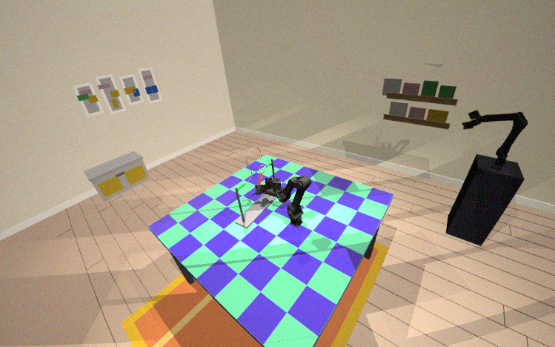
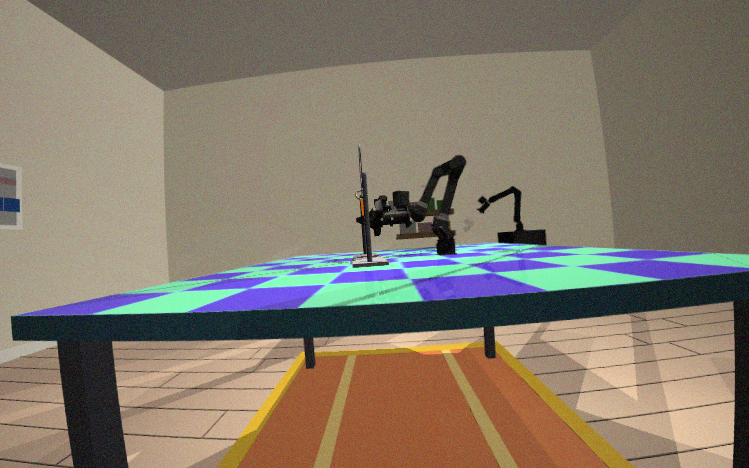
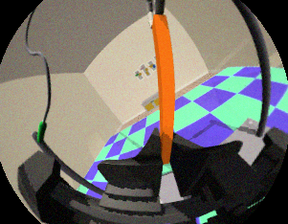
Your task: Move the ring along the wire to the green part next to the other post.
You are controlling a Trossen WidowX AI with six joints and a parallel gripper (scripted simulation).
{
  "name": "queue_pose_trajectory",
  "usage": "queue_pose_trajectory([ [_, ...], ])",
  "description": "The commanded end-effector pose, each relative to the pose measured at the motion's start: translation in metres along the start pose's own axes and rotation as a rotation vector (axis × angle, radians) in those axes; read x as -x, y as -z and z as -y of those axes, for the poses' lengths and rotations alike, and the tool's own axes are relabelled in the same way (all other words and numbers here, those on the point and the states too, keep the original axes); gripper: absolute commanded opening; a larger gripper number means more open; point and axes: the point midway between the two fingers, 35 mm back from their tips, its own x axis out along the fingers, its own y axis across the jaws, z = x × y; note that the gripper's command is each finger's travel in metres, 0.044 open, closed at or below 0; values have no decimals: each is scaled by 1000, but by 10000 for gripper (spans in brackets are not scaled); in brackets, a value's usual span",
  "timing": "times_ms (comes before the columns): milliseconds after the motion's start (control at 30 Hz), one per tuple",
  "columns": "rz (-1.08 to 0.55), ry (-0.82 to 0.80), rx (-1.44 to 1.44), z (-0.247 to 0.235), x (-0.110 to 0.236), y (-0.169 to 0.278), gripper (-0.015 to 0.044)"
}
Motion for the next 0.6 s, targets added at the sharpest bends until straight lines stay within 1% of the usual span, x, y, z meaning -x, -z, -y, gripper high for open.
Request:
queue_pose_trajectory([
  [0,-4,0,-69,-12,2,-3,-150],
  [567,-171,-26,-314,-52,23,-14,-150],
])
